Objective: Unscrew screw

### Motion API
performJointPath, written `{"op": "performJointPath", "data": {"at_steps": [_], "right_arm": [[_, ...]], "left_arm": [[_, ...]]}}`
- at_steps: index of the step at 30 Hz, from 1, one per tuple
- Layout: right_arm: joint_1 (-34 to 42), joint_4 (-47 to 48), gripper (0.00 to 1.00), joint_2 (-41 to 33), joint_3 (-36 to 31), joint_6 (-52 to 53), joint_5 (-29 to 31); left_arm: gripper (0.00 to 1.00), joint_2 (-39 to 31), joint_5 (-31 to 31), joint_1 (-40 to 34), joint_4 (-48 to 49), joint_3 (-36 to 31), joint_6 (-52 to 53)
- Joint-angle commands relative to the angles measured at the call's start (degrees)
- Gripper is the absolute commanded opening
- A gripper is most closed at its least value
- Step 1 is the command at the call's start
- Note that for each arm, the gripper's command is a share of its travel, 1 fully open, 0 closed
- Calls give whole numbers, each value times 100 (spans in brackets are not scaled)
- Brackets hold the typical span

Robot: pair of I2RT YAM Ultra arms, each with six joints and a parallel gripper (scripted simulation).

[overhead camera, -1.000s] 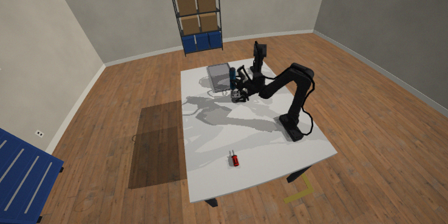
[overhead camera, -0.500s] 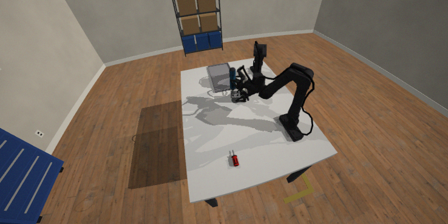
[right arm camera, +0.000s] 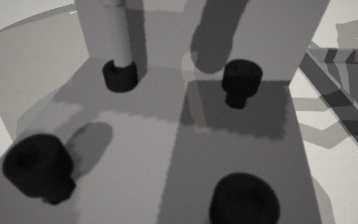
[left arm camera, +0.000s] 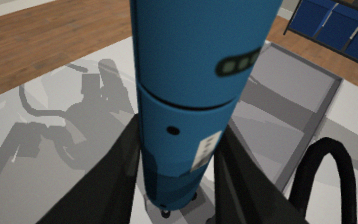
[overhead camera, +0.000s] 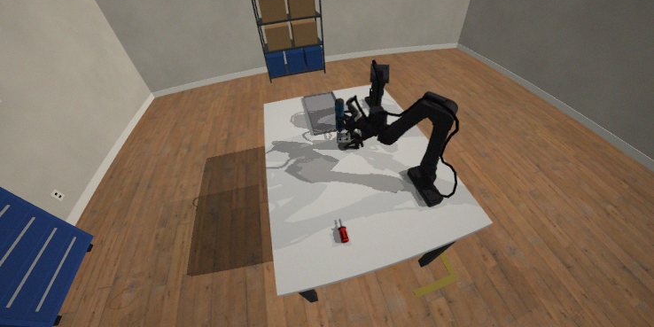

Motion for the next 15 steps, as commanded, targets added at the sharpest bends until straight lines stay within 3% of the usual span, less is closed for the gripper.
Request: {"op": "performJointPath", "data": {"at_steps": [1, 15], "right_arm": [[-1, 6, 59, -45, 13, 6, 29], [-1, 6, 59, -45, 13, 6, 29]], "left_arm": [[42, -68, -28, -71, 481, -15, -14], [42, -63, -42, -75, 529, 5, -14]]}}
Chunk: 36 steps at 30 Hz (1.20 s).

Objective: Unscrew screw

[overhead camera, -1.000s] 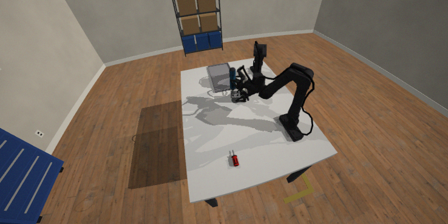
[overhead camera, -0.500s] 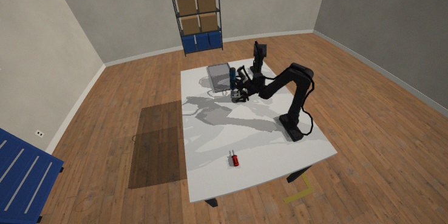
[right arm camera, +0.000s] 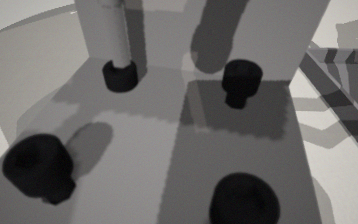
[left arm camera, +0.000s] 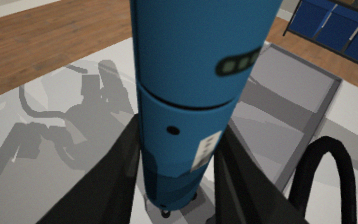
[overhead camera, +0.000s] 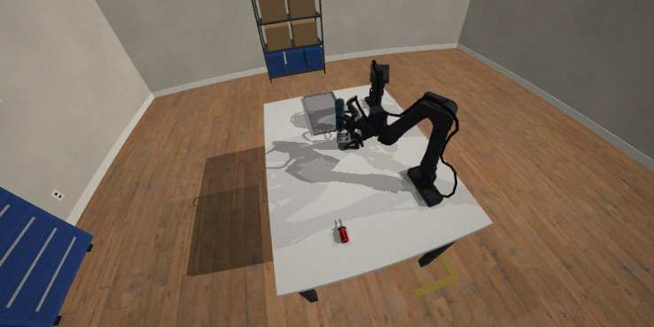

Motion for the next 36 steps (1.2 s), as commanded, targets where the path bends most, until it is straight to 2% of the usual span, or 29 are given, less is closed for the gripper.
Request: {"op": "performJointPath", "data": {"at_steps": [1, 36], "right_arm": [[-1, 6, 59, -45, 13, 6, 29], [-1, 6, 59, -45, 13, 6, 29]], "left_arm": [[42, -76, -42, -75, 448, 42, -14], [42, -24, -65, -85, 552, -89, -11]]}}
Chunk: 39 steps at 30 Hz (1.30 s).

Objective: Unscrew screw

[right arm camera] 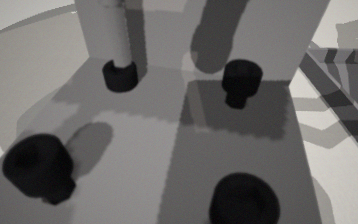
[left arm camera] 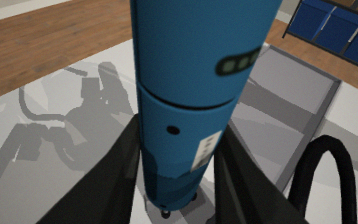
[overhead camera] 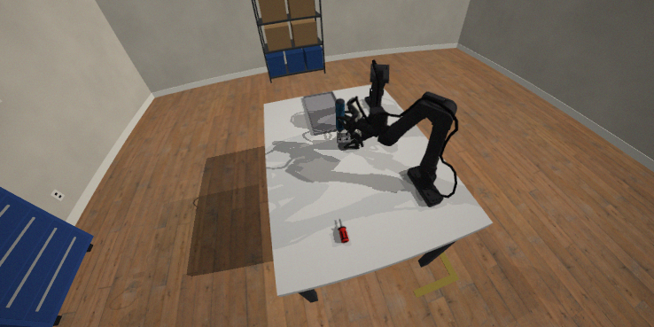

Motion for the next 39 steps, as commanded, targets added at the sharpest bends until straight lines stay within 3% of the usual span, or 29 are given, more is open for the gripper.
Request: {"op": "performJointPath", "data": {"at_steps": [1, 39], "right_arm": [[-1, 6, 59, -45, 13, 6, 29], [-1, 6, 59, -45, 13, 6, 29]], "left_arm": [[42, -59, -66, -85, 398, -61, -11], [42, -29, -10, -15, 506, -133, -9]]}}
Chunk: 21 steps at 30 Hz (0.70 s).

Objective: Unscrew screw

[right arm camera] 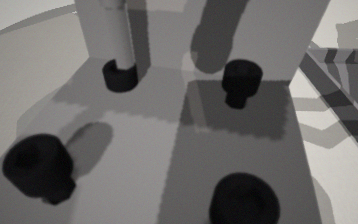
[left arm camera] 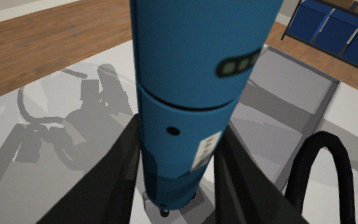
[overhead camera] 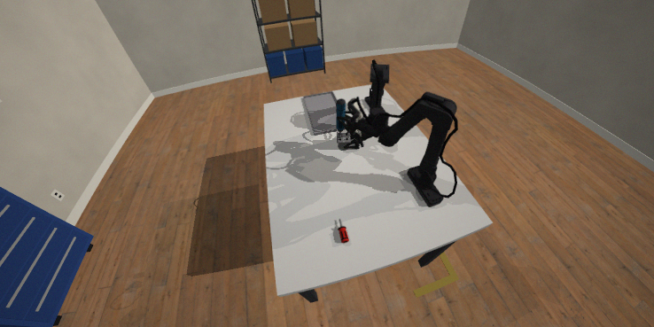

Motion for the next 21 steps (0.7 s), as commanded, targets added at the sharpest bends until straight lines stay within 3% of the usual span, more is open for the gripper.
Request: {"op": "performJointPath", "data": {"at_steps": [1, 21], "right_arm": [[-1, 6, 59, -45, 13, 6, 29], [-1, 6, 59, -45, 13, 6, 29]], "left_arm": [[42, -52, 5, 11, 343, 27, -9], [42, -8, 47, 60, 379, -40, -10]]}}
